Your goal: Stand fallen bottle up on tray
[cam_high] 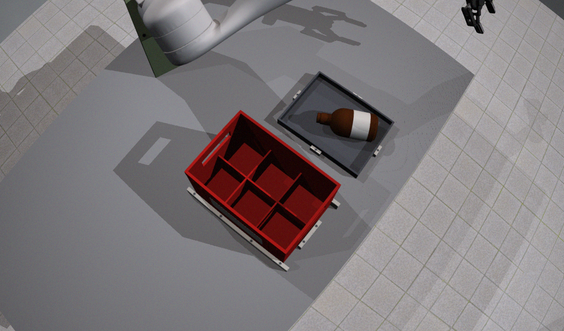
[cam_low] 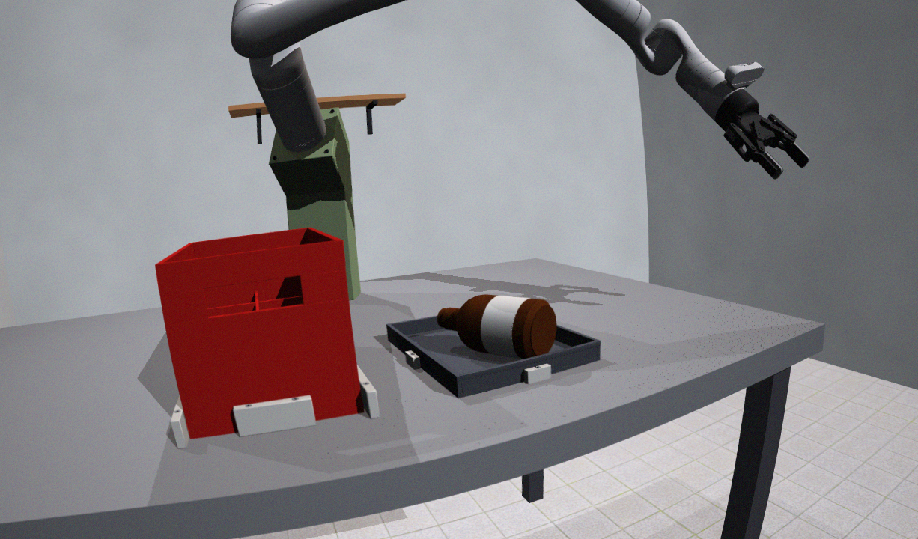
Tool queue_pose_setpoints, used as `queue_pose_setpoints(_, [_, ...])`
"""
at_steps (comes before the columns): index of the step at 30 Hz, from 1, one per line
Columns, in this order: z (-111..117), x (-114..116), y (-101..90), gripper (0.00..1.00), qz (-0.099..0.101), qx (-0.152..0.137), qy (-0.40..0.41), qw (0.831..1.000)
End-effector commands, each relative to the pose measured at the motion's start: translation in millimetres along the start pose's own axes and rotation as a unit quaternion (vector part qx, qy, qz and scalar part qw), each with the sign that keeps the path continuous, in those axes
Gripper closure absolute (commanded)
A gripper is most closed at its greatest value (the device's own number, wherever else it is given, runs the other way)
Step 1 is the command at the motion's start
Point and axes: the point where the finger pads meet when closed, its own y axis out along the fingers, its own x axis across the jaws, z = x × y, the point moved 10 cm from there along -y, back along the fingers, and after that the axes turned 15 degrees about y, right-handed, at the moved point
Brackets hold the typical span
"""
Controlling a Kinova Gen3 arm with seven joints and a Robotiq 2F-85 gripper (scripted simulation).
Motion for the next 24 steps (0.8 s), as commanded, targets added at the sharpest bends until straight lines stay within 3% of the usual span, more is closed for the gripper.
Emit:
queue_pose_setpoints(1, [1.1,-1.3,-1.1,0.00,0.001,0.000,0.001,1.000])
queue_pose_setpoints(24, [2.3,1.1,-0.5,0.00,0.000,-0.002,-0.002,1.000])
